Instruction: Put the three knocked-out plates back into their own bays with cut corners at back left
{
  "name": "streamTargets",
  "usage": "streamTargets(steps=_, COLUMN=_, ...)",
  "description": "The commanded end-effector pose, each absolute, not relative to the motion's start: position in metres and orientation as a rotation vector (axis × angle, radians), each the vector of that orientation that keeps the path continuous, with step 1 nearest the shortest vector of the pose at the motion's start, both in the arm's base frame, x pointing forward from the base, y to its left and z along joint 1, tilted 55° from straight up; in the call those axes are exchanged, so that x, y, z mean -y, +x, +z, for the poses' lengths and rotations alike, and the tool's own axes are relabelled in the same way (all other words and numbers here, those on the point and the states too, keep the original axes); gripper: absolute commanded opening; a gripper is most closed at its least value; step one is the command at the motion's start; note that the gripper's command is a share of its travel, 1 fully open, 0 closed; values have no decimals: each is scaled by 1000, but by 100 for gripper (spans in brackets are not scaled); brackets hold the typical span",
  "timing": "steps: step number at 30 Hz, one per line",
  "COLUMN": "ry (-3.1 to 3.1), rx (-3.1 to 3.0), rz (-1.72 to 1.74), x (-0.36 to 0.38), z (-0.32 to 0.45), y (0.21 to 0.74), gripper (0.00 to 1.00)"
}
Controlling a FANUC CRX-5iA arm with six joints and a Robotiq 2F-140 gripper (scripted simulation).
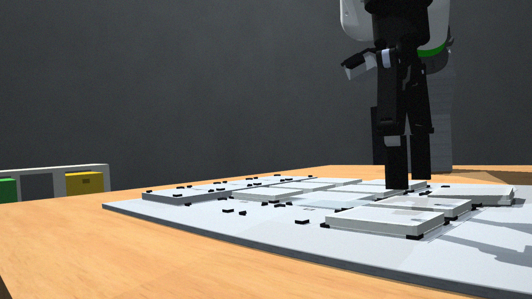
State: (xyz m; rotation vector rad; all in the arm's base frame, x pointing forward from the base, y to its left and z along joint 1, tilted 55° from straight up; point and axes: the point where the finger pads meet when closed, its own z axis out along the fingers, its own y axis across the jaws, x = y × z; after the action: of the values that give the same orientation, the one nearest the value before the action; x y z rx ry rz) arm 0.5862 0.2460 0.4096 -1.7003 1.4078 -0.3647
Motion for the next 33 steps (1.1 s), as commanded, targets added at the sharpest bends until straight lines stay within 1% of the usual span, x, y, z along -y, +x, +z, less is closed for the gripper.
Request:
streamTargets(steps=1, ry=-1697, rx=-1408, rz=-368, x=-249, z=404, y=578, gripper=70)
streamTargets(steps=33, ry=-1697, rx=-1408, rz=-368, x=-283, z=332, y=498, gripper=70)
